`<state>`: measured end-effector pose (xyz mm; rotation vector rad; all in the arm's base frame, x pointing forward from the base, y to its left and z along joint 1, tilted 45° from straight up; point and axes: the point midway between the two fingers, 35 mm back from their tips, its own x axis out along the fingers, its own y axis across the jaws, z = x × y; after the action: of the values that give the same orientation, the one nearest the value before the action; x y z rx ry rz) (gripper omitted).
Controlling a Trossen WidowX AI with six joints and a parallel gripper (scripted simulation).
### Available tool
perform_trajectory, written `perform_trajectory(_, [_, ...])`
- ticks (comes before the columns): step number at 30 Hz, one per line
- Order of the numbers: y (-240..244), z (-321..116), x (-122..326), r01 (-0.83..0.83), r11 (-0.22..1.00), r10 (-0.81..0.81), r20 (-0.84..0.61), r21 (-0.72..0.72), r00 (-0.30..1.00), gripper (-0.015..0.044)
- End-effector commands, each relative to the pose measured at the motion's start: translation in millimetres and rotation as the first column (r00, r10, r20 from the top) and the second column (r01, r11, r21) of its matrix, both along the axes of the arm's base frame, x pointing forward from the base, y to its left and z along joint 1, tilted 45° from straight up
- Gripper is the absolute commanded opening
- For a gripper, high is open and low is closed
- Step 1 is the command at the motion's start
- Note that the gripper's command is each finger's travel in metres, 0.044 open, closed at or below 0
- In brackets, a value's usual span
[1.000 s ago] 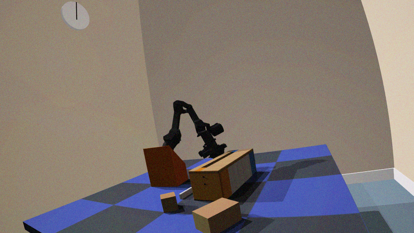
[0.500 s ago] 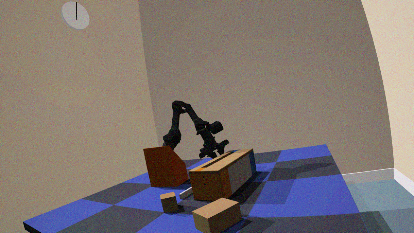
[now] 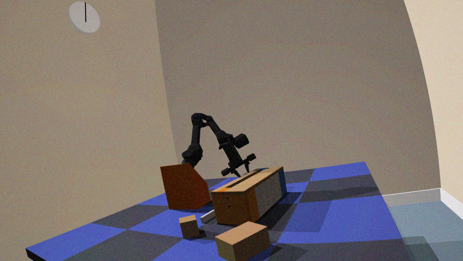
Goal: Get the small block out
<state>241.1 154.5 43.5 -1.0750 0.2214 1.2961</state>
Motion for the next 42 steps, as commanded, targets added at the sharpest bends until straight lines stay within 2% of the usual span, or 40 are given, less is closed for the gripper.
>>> perform_trajectory(1, [-4, 3, 1, 0.129, 0.990, -0.120, -0.124, 0.063, 0.985, 0.0000])
perform_trajectory(11, [-10, 6, 0, 0.392, 0.911, -0.315, -0.400, 0.128, 0.861, 0.0000])
perform_trajectory(22, [-17, 10, -1, 0.653, 0.750, -0.432, -0.674, 0.101, 0.600, 0.0000])
perform_trajectory(32, [-23, 13, -3, 0.826, 0.563, -0.432, -0.855, -0.008, 0.286, 0.0000])
perform_trajectory(42, [-29, 17, -4, 0.912, 0.368, -0.334, -0.941, -0.182, -0.054, 0.0000])
